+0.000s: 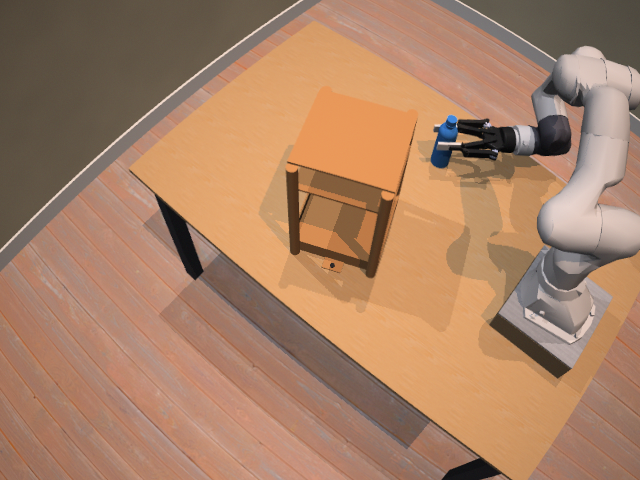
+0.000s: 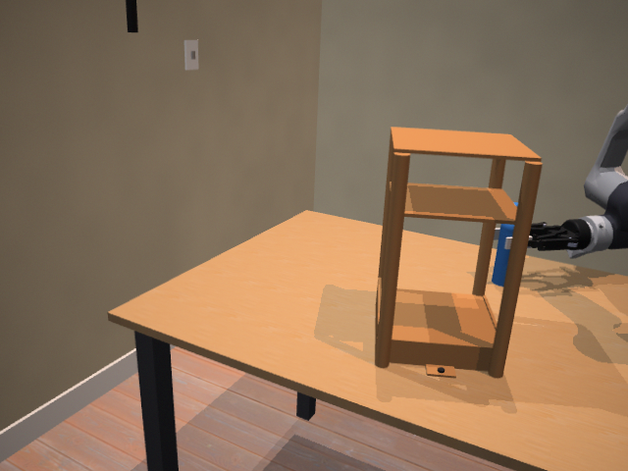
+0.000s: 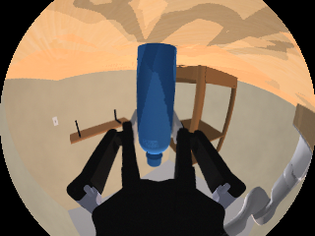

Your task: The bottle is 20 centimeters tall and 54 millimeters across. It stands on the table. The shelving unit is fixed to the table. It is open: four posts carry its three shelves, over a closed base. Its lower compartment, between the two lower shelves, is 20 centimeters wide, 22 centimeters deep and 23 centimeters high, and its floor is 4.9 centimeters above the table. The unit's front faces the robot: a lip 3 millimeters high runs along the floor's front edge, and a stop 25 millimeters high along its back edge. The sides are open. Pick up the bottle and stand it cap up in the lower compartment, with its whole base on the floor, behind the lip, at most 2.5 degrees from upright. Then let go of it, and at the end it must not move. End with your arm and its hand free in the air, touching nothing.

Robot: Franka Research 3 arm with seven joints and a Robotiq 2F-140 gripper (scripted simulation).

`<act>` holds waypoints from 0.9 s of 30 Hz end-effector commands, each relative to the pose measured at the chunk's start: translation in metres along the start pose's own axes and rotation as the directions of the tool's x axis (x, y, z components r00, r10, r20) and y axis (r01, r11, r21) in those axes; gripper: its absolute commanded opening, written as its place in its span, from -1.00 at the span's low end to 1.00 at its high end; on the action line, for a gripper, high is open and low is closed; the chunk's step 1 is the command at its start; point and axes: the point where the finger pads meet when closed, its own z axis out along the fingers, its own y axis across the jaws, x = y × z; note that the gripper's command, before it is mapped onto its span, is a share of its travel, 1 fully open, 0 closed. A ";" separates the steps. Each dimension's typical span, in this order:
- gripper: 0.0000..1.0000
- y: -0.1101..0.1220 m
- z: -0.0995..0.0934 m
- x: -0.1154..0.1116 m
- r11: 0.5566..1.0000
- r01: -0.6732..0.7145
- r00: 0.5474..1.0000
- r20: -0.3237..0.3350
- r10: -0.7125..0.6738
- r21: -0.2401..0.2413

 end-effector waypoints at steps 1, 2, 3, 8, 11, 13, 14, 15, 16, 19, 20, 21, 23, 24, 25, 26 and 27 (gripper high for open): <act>-1.00 -0.001 0.001 0.001 1.000 0.007 1.000 -0.002 -0.007 0.002; -1.00 -0.001 0.001 0.001 1.000 0.007 1.000 -0.002 -0.007 0.002; -1.00 -0.001 0.001 0.001 1.000 0.007 1.000 -0.002 -0.007 0.002; -1.00 -0.001 0.001 0.001 1.000 0.007 1.000 -0.002 -0.007 0.002; -1.00 -0.001 0.001 0.001 1.000 0.007 1.000 -0.002 -0.007 0.002; -1.00 -0.001 0.001 0.001 1.000 0.007 1.000 -0.002 -0.007 0.002; -1.00 -0.001 0.001 0.000 1.000 0.007 1.000 -0.002 -0.007 0.002; -1.00 -0.001 0.001 0.000 1.000 0.007 1.000 -0.002 -0.007 0.002; -1.00 -0.001 0.001 -0.001 1.000 0.007 1.000 -0.002 -0.007 0.002; -1.00 -0.001 0.001 -0.004 1.000 0.007 1.000 -0.002 -0.007 0.002; -1.00 -0.001 0.001 -0.006 1.000 0.007 1.000 -0.002 -0.007 0.002; -1.00 -0.001 0.001 -0.006 1.000 0.007 1.000 -0.002 -0.007 0.002; -1.00 -0.001 0.001 -0.008 1.000 0.007 1.000 -0.002 -0.007 0.002; -1.00 -0.001 0.001 -0.010 1.000 0.007 1.000 -0.002 -0.007 0.002; -1.00 -0.001 0.001 -0.013 1.000 0.007 1.000 -0.002 -0.007 0.002; -1.00 -0.001 0.001 -0.015 1.000 0.007 1.000 -0.002 -0.007 0.002; -1.00 -0.001 0.001 -0.018 1.000 0.007 1.000 -0.002 -0.007 0.002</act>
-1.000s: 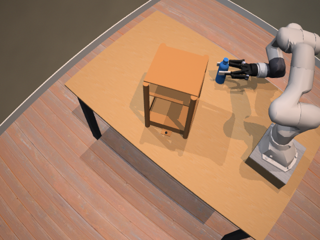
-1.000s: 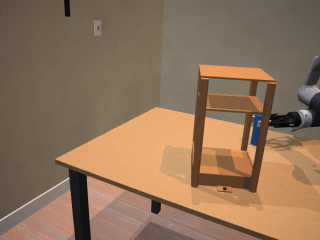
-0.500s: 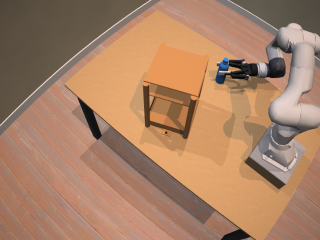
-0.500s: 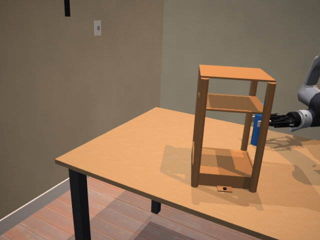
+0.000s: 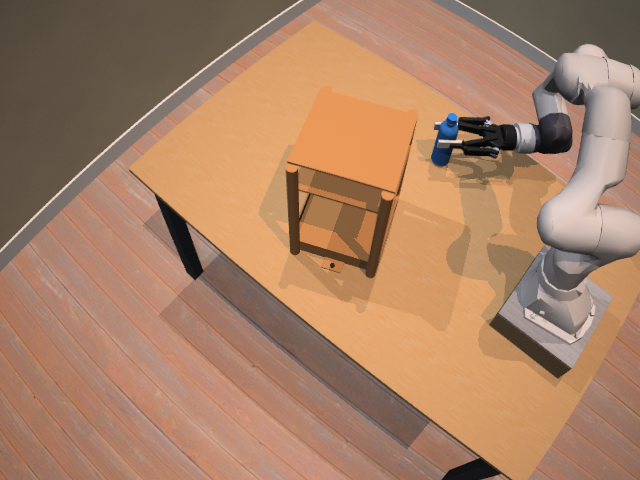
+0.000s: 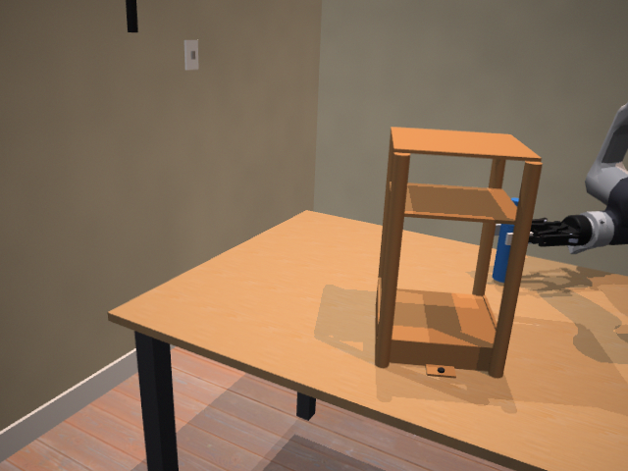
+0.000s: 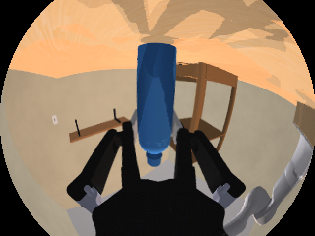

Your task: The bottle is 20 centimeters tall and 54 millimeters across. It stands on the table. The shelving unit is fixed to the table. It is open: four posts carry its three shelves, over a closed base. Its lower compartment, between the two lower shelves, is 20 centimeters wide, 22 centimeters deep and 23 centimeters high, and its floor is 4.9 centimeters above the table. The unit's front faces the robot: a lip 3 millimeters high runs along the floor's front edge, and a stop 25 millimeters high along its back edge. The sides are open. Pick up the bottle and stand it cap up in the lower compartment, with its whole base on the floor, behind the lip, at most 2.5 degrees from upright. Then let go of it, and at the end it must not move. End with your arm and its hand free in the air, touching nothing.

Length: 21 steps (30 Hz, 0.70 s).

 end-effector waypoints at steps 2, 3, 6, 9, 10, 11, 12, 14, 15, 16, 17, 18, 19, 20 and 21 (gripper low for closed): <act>-1.00 -0.001 0.000 -0.013 1.000 -0.002 1.000 0.001 0.002 0.001; -1.00 -0.001 0.000 -0.016 1.000 -0.002 1.000 0.001 0.002 0.001; -1.00 -0.001 0.000 -0.025 1.000 -0.002 1.000 0.001 0.002 0.001; -1.00 -0.001 0.000 -0.034 1.000 -0.002 1.000 0.001 0.002 0.001; -1.00 -0.001 0.000 -0.037 1.000 -0.002 1.000 0.001 0.002 0.001; -1.00 -0.001 0.000 -0.037 1.000 -0.002 1.000 0.001 0.002 0.001; -1.00 -0.001 0.000 -0.037 1.000 -0.002 1.000 0.001 0.002 0.001; -1.00 -0.001 0.000 -0.042 1.000 -0.002 1.000 0.001 0.002 0.001; -1.00 -0.001 0.000 -0.044 1.000 -0.002 1.000 0.001 0.002 0.001; -1.00 -0.001 0.000 -0.046 1.000 -0.002 1.000 0.001 0.002 0.001; -1.00 -0.001 0.000 -0.048 1.000 -0.002 1.000 0.001 0.002 0.001; -1.00 -0.001 0.000 -0.049 1.000 -0.002 1.000 0.001 0.002 0.001; -1.00 -0.001 0.000 -0.050 1.000 -0.002 1.000 0.001 0.002 0.001; -1.00 -0.001 0.000 -0.051 1.000 -0.002 1.000 0.001 0.002 0.001; -1.00 -0.001 0.000 -0.052 1.000 -0.002 1.000 0.001 0.002 0.001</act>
